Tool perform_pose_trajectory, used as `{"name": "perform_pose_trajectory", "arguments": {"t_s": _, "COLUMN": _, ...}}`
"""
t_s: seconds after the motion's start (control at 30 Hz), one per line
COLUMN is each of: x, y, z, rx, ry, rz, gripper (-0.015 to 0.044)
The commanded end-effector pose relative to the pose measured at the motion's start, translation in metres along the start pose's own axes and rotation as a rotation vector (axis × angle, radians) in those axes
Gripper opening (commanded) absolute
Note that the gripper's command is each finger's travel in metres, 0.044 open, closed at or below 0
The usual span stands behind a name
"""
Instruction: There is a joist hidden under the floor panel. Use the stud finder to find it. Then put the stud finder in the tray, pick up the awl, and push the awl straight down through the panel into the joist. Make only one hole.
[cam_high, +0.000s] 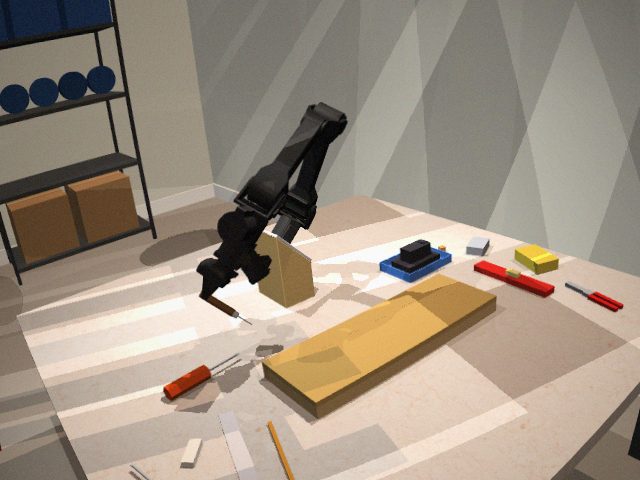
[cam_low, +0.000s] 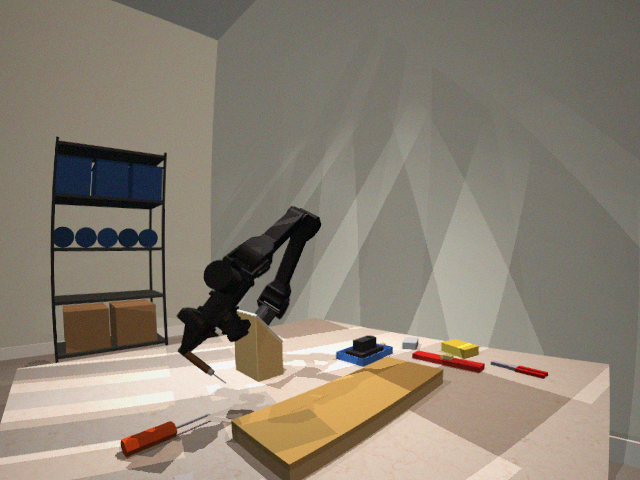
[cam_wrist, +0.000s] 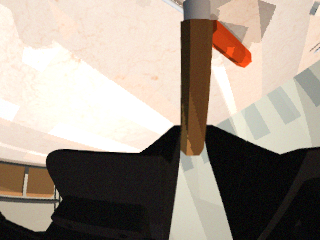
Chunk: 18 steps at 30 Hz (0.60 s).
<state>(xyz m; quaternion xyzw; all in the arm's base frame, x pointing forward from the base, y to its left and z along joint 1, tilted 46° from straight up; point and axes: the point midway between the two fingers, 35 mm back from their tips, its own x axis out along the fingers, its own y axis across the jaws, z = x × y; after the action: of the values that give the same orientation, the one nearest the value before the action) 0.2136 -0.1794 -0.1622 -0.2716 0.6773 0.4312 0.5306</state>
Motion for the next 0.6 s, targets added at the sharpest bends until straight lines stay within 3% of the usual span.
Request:
{"name": "perform_pose_trajectory", "arguments": {"t_s": 0.0, "x": -0.018, "y": -0.015, "z": 0.001, "rx": -0.140, "ry": 0.155, "rz": -0.130, "gripper": 0.0000}}
{"name": "perform_pose_trajectory", "arguments": {"t_s": 0.53, "x": -0.103, "y": -0.041, "z": 0.025, "rx": -0.490, "ry": 0.699, "rz": -0.517, "gripper": 0.0000}}
{"name": "perform_pose_trajectory", "arguments": {"t_s": 0.57, "x": -0.078, "y": -0.039, "z": 0.019, "rx": -0.440, "ry": 0.576, "rz": -0.433, "gripper": 0.0000}}
